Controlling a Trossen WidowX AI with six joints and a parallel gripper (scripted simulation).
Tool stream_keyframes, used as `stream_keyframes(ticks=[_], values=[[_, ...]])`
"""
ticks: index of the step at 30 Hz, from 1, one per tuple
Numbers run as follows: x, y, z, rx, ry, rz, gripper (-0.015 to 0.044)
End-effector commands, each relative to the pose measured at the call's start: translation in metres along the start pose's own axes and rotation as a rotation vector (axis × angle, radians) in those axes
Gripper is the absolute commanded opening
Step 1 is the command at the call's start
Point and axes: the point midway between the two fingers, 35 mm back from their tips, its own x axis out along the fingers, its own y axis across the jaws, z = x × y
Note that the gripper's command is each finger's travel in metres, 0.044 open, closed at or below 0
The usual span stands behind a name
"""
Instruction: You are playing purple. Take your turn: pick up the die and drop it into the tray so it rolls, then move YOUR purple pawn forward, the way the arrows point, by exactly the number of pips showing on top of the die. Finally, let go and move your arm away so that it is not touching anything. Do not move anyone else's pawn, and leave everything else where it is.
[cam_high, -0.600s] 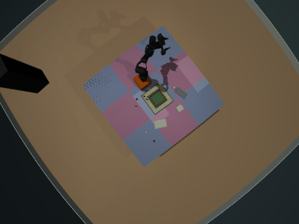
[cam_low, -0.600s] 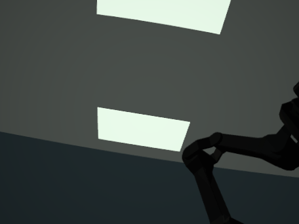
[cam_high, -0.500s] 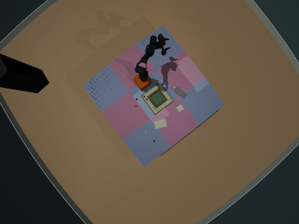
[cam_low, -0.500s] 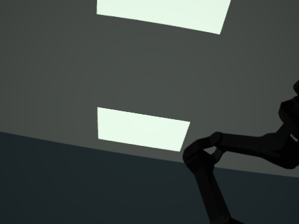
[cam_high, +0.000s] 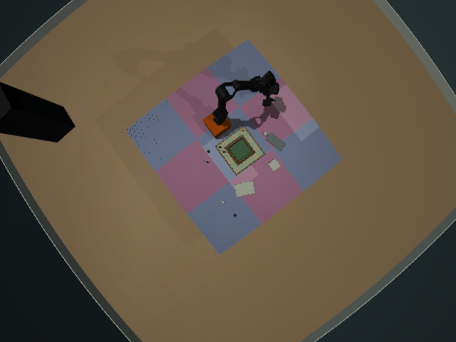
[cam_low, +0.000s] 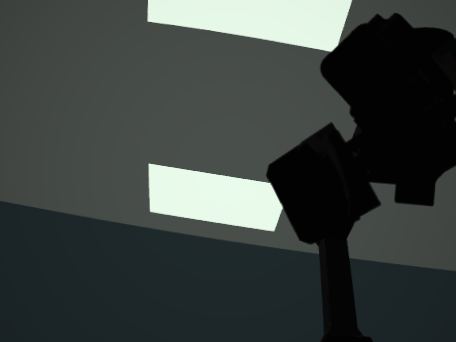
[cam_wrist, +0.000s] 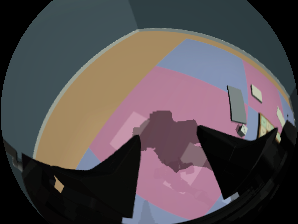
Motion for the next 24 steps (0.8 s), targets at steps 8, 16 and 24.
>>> stream_keyframes(ticks=[8,16,24], values=[[0.077,-0.157,-0.022,0.435,0.489,-0.337,0.0275],[0.079,-0.243,-0.046,0.81,0.75,-0.481,0.0275],[0.089,-0.246,-0.057,0.81,0.75,-0.481,0.0275]])
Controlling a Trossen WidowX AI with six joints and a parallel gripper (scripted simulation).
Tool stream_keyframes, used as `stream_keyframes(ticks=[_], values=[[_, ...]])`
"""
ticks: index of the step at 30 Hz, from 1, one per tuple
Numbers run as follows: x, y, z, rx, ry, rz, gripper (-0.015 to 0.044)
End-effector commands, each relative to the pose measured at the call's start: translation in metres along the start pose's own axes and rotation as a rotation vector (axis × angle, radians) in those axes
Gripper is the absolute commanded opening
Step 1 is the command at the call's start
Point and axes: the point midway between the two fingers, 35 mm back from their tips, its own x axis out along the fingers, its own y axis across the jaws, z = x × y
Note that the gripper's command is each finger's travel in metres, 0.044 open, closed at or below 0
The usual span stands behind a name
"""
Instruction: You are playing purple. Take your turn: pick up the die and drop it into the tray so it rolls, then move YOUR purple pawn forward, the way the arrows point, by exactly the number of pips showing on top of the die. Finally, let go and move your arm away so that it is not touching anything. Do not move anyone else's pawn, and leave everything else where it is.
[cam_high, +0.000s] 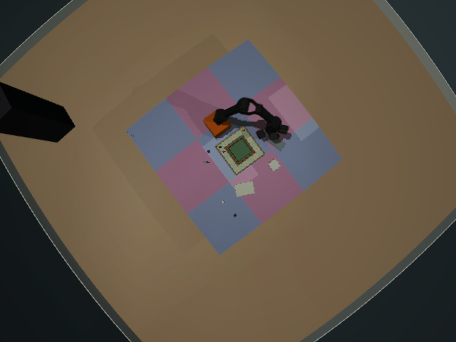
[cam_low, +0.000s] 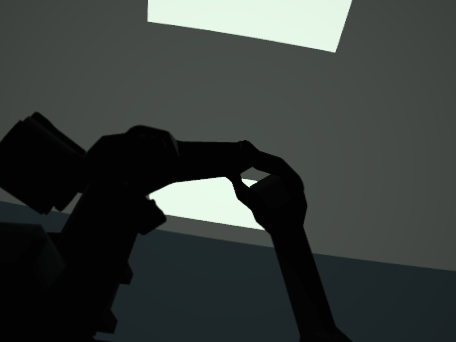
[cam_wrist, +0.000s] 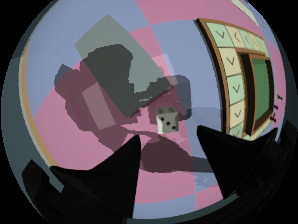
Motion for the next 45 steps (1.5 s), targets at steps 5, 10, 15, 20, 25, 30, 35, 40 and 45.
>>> stream_keyframes(ticks=[5,10,15,20,25,30,35,40,45], values=[[0.013,-0.002,-0.001,0.008,0.012,-0.007,0.0275],[0.021,-0.002,-0.001,0.008,0.013,-0.007,0.0275],[0.029,-0.002,-0.001,0.008,0.013,-0.007,0.0275],[0.037,-0.002,-0.001,0.008,0.012,-0.007,0.0275],[0.042,-0.002,-0.001,0.008,0.012,-0.007,0.0275],[0.042,-0.002,-0.001,0.008,0.012,-0.007,0.0144],[0.042,-0.002,-0.001,0.008,0.012,-0.007,0.0091],[0.037,-0.002,-0.001,0.008,0.012,-0.007,0.0],[-0.005,-0.002,0.004,0.008,0.011,-0.007,0.0]])
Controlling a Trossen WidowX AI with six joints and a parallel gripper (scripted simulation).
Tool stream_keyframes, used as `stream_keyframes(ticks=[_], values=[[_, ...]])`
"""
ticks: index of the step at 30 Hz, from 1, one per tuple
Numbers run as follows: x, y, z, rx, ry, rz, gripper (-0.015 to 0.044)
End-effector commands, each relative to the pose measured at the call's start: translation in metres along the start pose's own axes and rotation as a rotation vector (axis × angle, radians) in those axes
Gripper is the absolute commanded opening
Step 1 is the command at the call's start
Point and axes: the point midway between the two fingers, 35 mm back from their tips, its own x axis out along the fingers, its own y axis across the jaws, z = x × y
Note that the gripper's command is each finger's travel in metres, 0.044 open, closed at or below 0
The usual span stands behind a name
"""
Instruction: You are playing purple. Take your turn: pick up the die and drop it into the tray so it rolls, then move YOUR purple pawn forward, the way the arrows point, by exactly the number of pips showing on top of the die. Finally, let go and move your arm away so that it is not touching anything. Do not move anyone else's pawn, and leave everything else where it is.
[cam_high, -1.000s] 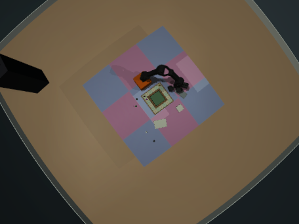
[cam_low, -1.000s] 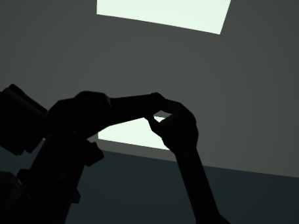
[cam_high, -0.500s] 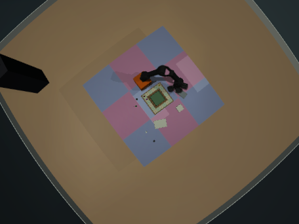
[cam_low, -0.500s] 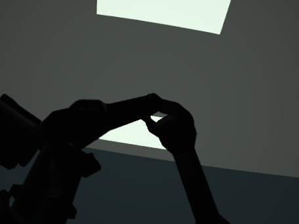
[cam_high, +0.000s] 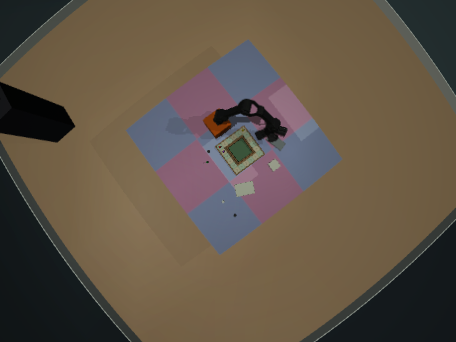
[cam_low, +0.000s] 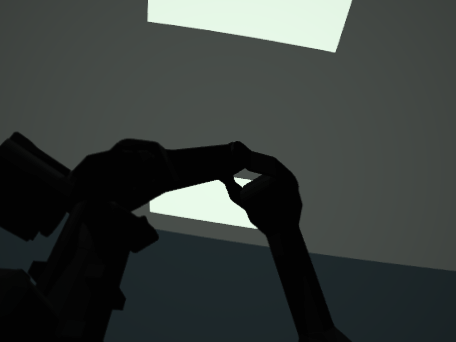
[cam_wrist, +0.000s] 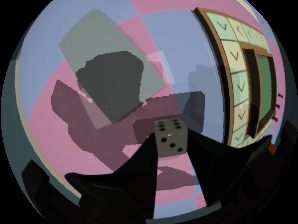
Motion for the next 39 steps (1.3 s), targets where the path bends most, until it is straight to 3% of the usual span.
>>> stream_keyframes(ticks=[1,10,39], values=[[-0.034,0.003,0.006,-0.004,-0.015,0.021,0.0],[-0.1,-0.008,0.003,-0.004,-0.015,0.02,0.0],[-0.071,-0.167,0.047,-0.149,-0.019,0.004,0.0]])
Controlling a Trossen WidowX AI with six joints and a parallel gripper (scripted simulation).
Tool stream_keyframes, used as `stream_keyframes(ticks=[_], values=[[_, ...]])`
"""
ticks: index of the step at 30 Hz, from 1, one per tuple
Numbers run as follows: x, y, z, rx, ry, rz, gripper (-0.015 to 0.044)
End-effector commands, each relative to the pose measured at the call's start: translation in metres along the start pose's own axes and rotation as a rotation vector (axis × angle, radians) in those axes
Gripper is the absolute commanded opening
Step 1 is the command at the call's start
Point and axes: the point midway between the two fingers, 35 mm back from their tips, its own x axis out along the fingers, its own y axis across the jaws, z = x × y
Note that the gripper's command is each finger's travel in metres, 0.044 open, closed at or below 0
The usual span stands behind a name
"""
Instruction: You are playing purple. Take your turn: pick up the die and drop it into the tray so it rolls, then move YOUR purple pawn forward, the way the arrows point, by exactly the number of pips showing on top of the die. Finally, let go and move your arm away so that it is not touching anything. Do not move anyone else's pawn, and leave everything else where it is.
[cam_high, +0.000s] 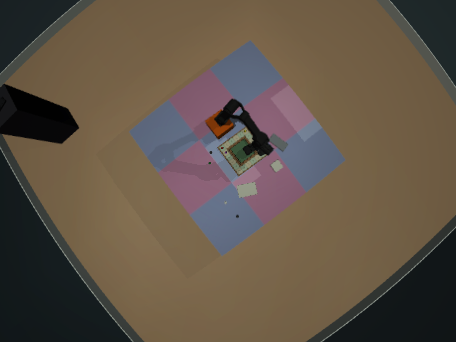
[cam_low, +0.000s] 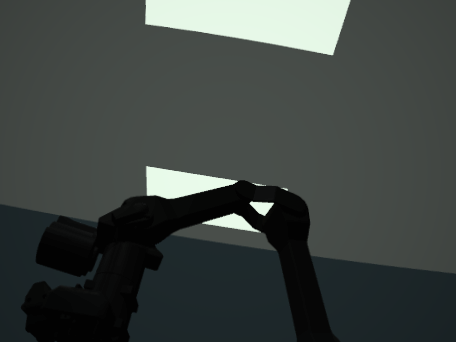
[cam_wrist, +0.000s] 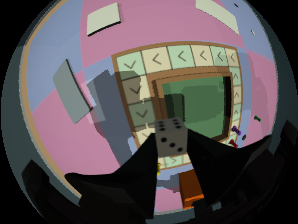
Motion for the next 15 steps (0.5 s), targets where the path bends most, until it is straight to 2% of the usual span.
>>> stream_keyframes(ticks=[1,15], values=[[0.005,-0.02,-0.005,-0.023,0.005,0.001,0.0],[0.019,-0.081,-0.025,-0.086,0.001,-0.001,0.0]])
